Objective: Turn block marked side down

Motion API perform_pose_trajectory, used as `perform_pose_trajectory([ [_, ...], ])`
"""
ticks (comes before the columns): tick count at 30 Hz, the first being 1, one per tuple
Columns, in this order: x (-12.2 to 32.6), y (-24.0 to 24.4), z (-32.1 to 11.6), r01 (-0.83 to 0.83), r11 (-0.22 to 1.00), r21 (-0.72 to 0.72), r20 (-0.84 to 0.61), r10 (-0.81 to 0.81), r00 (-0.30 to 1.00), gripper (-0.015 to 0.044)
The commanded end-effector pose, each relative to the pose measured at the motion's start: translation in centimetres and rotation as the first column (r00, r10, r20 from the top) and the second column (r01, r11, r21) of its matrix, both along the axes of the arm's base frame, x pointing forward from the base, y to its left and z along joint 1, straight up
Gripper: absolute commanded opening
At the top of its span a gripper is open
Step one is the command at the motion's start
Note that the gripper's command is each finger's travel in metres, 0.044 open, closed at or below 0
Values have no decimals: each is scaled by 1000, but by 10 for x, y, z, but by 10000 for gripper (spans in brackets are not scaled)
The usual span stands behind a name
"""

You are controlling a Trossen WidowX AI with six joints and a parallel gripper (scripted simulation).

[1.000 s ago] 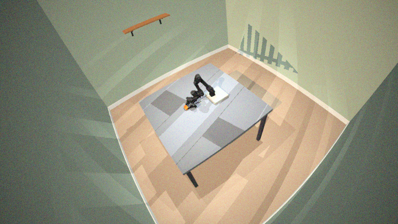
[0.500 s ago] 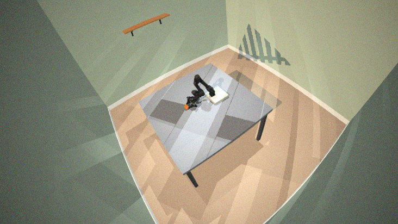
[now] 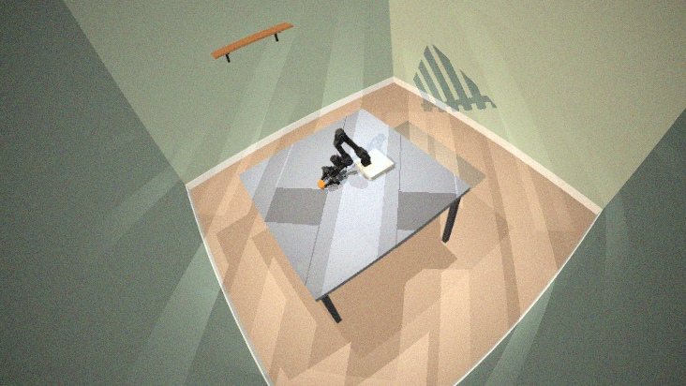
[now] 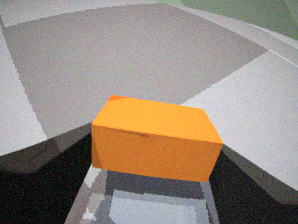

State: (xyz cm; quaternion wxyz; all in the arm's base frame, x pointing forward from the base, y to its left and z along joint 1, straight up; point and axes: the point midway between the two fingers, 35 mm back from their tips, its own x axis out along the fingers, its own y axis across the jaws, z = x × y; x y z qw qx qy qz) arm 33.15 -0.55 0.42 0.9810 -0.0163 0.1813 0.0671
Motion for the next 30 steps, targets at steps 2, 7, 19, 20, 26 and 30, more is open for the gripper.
perform_pose_trajectory([
  [2,0,1,1,-2,1000,4,4,2,1000,341],
  [7,0,1,1,-2,1000,4,4,2,1000,440],
  [19,0,1,1,-2,1000,4,4,2,1000,440],
  [20,0,1,1,-2,1000,4,4,2,1000,440],
  [26,0,1,1,-2,1000,4,4,2,1000,440],
  [30,0,1,1,-2,1000,4,4,2,1000,440],
])
